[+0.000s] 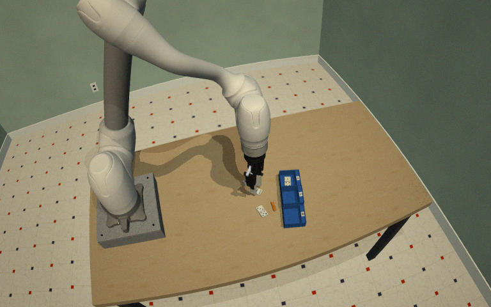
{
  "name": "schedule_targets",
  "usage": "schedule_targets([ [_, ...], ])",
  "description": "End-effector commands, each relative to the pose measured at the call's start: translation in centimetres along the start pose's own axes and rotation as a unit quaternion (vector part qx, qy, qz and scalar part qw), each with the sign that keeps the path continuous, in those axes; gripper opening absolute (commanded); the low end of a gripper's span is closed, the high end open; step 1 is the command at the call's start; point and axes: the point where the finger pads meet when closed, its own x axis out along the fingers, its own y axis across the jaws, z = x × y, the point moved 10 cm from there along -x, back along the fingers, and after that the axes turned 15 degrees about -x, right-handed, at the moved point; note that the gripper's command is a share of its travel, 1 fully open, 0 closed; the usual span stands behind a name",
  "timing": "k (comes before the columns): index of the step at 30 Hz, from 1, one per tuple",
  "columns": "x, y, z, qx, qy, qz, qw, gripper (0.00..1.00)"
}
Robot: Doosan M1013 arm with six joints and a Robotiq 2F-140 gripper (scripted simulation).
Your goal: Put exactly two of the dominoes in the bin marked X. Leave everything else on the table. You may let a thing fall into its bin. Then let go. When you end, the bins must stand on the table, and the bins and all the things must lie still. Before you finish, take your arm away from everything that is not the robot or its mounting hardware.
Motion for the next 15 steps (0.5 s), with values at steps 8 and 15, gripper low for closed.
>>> schedule_targets([
  [8,0.46,-0.01,0.4,0.0,-0.003,0.0,1.0,0.25],
  [15,0.73,-0.01,0.4,0.0,-0.003,0.0,1.0,0.25],
])
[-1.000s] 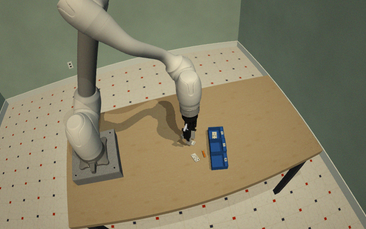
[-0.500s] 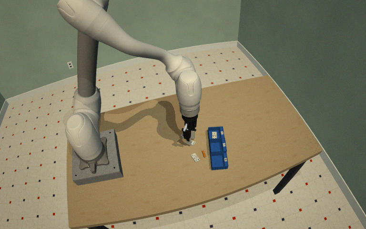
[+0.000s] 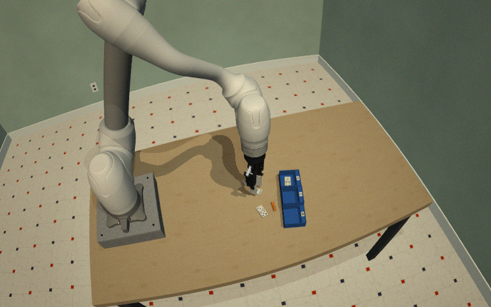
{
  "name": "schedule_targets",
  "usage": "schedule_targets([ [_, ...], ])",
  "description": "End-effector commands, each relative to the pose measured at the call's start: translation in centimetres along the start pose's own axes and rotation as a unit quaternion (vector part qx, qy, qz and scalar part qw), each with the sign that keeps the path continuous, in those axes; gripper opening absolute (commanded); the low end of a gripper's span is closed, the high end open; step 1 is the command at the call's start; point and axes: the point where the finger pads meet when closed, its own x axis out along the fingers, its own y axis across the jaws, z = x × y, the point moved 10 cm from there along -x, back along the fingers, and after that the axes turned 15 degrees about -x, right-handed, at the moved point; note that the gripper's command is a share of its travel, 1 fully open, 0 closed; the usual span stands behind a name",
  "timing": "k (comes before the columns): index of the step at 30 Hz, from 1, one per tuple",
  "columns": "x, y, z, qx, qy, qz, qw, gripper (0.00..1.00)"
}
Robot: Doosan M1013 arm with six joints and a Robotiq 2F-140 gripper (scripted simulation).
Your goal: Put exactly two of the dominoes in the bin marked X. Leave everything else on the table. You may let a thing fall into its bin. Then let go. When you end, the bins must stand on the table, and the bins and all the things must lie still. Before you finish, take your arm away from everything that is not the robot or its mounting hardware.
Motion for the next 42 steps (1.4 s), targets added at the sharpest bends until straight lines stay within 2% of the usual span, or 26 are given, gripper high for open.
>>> schedule_targets([
  [1,0.81,-0.01,0.41,0.0,-0.003,0.0,1.0,0.25],
  [9,1.61,0.0,0.43,0.0,-0.003,0.0,1.0,0.25],
  [42,1.61,0.01,0.44,0.0,-0.003,0.0,1.0,0.25],
])
